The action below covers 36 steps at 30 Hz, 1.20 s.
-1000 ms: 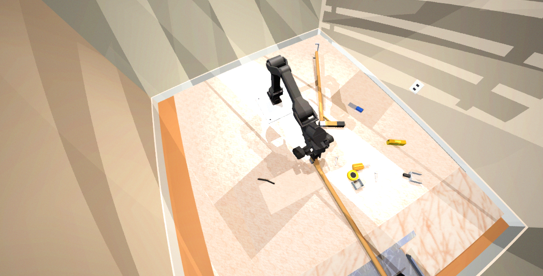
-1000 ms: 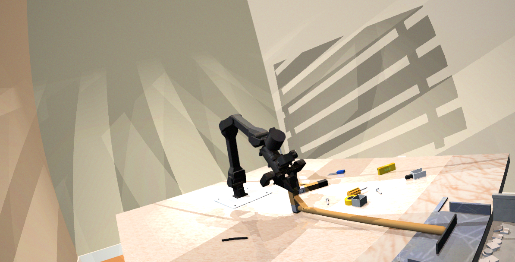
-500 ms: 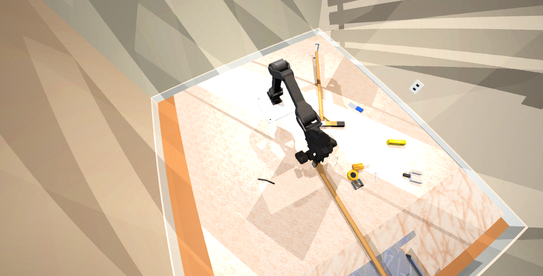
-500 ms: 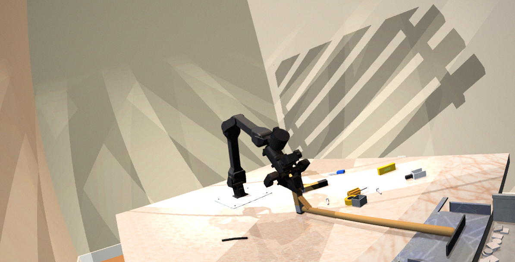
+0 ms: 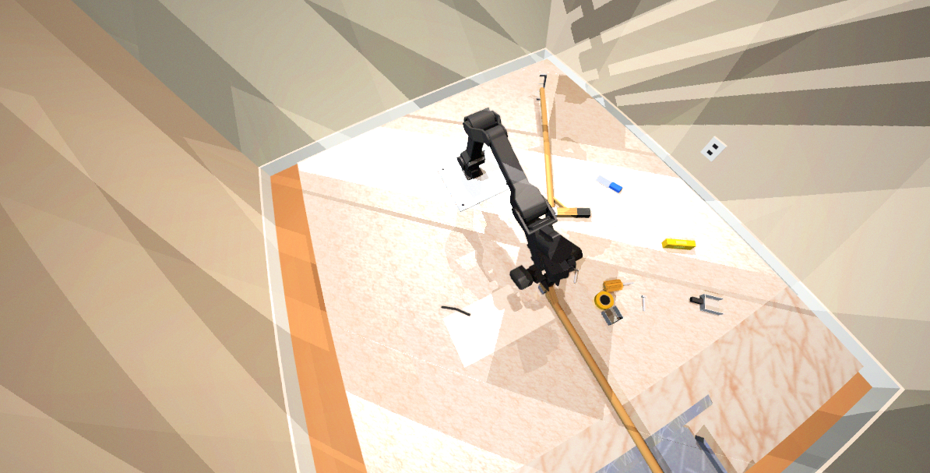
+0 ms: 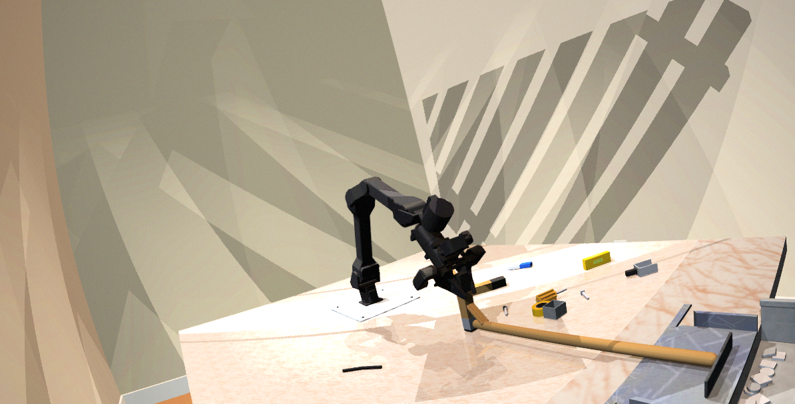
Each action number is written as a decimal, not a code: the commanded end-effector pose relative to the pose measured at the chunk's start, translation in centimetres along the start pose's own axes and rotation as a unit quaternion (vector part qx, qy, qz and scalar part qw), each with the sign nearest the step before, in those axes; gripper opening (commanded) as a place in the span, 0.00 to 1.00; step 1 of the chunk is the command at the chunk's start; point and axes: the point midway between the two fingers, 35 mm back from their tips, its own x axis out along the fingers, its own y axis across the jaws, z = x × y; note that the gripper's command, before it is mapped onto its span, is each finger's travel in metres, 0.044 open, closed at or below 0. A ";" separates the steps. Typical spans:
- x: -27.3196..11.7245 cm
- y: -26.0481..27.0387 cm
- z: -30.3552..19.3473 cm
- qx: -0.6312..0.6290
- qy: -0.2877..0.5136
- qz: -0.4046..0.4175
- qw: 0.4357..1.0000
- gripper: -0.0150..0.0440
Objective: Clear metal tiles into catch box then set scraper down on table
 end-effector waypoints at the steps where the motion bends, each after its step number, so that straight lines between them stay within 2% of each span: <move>1: 0.1 0.0 0.9 0.003 -0.008 -0.002 1.000 0.25; 17: 1.7 0.0 2.6 0.003 -0.008 -0.002 1.000 0.25; 36: 1.6 0.0 1.9 0.000 -0.002 0.000 1.000 0.25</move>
